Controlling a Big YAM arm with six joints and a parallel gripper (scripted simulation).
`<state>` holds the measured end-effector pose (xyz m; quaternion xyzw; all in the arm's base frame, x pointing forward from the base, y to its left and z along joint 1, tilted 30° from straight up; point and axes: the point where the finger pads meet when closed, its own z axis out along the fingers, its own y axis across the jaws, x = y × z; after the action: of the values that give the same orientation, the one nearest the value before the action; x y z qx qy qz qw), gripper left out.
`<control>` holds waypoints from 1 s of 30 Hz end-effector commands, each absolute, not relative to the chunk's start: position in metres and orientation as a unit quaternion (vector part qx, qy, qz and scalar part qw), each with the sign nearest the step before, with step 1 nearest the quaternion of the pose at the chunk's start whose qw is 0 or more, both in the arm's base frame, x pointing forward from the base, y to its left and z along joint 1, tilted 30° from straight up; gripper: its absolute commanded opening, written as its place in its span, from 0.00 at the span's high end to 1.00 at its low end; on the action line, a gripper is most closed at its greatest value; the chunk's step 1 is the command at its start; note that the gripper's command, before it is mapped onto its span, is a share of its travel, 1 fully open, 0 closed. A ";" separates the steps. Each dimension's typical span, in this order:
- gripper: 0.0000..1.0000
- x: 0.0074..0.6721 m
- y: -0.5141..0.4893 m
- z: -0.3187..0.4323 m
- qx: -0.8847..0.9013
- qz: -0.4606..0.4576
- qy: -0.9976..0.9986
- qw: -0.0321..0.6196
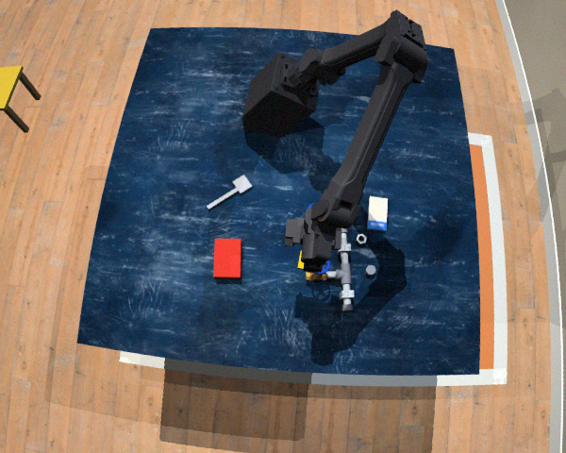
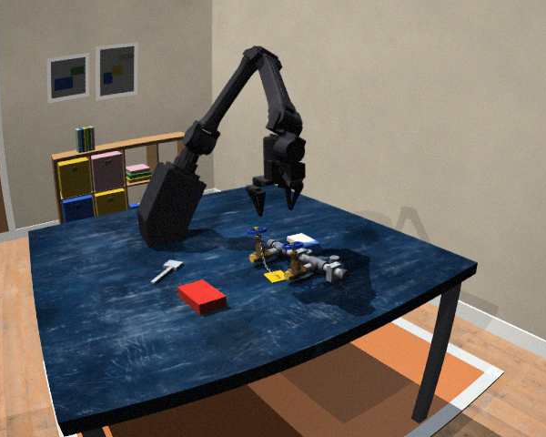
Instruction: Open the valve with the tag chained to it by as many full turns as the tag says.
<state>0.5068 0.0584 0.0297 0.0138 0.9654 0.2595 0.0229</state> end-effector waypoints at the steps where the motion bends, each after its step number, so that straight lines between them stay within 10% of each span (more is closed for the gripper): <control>1: 0.00 0.512 0.058 0.040 0.004 0.259 0.965 0.031; 30: 0.00 0.507 0.059 0.040 0.019 0.260 0.965 0.028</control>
<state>0.5068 0.0583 0.0297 0.0138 0.9655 0.2592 0.0230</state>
